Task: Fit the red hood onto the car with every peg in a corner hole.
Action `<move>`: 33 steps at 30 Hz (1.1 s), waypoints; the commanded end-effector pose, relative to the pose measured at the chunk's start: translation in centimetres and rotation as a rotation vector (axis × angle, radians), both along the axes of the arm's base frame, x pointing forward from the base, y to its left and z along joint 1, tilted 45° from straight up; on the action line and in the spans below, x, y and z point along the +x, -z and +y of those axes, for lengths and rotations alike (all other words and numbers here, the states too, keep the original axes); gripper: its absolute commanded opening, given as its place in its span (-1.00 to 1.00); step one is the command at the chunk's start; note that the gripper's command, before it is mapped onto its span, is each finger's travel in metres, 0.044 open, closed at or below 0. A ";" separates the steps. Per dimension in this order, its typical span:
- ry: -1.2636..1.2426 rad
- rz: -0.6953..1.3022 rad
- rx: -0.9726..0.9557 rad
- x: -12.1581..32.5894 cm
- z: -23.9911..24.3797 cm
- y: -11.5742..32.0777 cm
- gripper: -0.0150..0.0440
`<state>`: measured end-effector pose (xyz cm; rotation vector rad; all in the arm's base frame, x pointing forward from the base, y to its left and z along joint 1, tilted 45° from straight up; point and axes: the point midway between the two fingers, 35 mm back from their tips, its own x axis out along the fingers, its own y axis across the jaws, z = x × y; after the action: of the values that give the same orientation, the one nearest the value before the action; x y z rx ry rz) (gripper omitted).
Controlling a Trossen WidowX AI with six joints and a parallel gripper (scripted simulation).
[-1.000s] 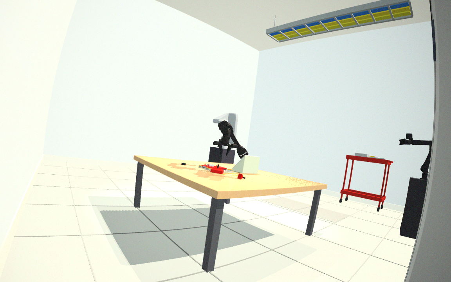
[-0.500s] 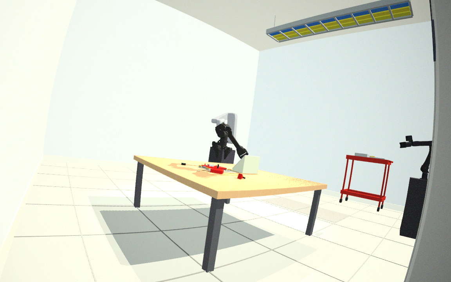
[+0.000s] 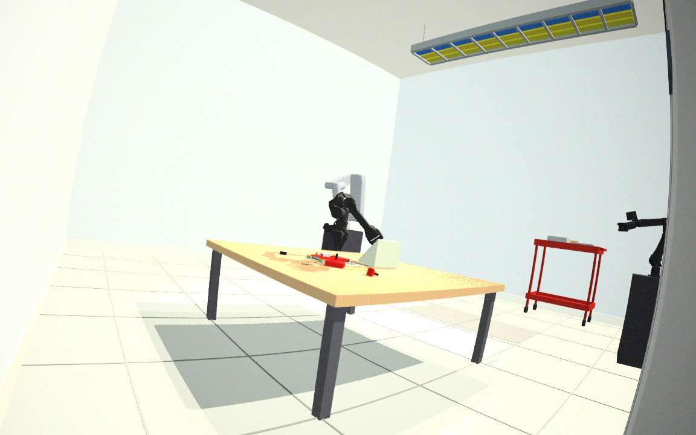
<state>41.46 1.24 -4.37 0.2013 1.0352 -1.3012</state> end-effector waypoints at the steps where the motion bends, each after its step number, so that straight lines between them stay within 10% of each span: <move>1: -0.023 0.024 -0.002 0.0 -0.3 0.1 1.00; 33: -0.023 0.024 -0.003 -0.1 -2.2 2.1 1.00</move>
<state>41.58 -0.56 -6.12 0.1816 1.0480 -1.2852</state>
